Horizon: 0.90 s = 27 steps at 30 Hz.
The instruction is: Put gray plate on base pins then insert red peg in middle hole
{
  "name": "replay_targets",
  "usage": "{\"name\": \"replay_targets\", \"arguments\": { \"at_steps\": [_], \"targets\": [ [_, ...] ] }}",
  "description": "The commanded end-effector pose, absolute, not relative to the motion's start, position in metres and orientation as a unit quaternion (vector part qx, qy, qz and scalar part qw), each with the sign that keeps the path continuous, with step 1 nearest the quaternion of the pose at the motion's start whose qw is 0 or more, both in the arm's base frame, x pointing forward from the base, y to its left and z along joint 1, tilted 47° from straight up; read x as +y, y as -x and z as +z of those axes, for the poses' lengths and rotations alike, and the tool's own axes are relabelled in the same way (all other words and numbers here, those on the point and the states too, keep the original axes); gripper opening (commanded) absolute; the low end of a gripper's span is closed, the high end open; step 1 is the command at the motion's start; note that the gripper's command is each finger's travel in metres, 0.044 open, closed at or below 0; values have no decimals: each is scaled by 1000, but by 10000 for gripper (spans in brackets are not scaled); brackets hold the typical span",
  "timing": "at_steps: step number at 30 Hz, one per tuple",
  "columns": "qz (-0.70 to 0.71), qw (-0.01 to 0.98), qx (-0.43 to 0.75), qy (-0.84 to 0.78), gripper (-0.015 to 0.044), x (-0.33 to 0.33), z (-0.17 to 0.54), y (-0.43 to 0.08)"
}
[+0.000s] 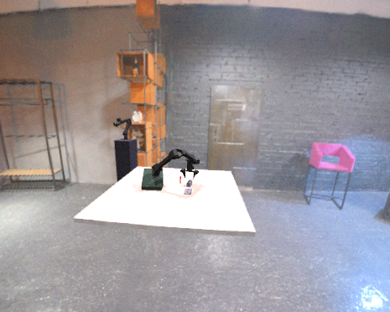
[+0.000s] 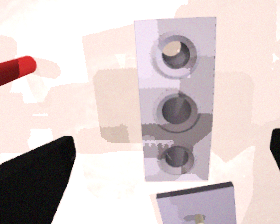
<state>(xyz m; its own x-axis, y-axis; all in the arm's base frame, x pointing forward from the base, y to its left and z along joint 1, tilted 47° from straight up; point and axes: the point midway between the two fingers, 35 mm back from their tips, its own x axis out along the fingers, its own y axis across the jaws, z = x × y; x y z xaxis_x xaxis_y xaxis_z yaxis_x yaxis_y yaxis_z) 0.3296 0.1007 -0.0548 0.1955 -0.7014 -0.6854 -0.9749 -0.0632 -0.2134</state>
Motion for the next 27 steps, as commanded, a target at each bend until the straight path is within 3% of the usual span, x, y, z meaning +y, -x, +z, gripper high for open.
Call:
{"name": "replay_targets", "arguments": {
  "at_steps": [1, 27],
  "targets": [
    [206, 331, 593, 705, 440, 95, -64, -334],
    [206, 331, 593, 705, 440, 69, -91, -343]
  ]
}}
